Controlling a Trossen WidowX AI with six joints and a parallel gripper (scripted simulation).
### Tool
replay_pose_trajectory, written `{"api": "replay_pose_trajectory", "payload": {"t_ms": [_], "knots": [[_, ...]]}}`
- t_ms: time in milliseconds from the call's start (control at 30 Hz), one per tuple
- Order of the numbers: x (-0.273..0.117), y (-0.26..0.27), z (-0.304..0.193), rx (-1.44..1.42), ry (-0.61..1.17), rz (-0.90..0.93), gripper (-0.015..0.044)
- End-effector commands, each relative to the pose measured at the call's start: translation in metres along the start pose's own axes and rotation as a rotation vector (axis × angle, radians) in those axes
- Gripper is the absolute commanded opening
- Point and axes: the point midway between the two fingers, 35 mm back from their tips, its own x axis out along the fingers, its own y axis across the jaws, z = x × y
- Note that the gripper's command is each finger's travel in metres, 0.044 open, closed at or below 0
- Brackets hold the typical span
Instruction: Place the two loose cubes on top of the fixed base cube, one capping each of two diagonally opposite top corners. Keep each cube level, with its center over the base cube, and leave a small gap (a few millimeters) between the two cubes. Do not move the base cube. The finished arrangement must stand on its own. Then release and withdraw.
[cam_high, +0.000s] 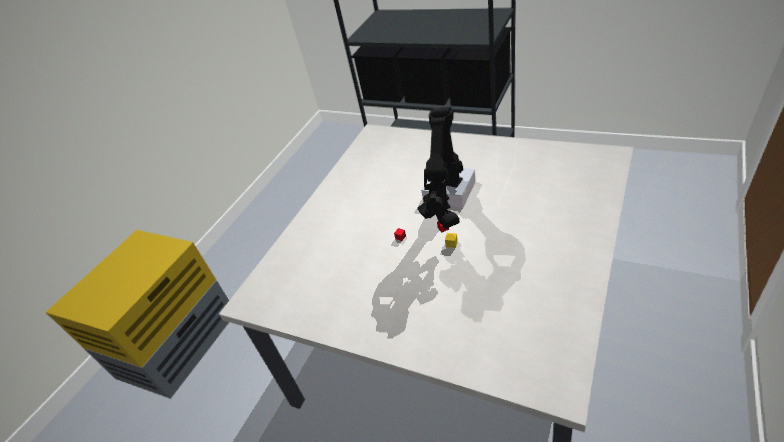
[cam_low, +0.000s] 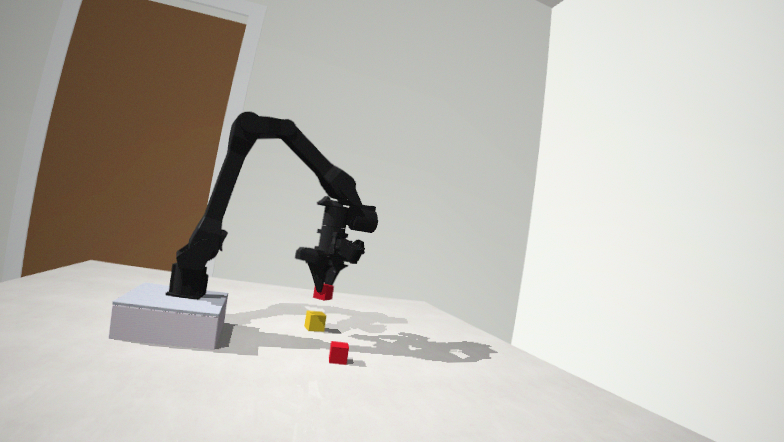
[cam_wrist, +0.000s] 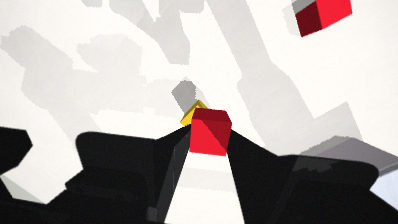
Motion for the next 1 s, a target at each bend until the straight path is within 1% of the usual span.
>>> {"api": "replay_pose_trajectory", "payload": {"t_ms": [0, 333, 667, 967], "knots": [[0.004, 0.004, -0.011, -0.04, -0.001, 0.0, 0.0105], [0.012, 0.012, -0.038, -0.133, 0.001, 0.001, 0.0105], [0.014, 0.012, -0.038, -0.134, 0.001, 0.001, 0.0105], [0.035, 0.012, -0.038, -0.134, 0.001, 0.001, 0.0105]]}}
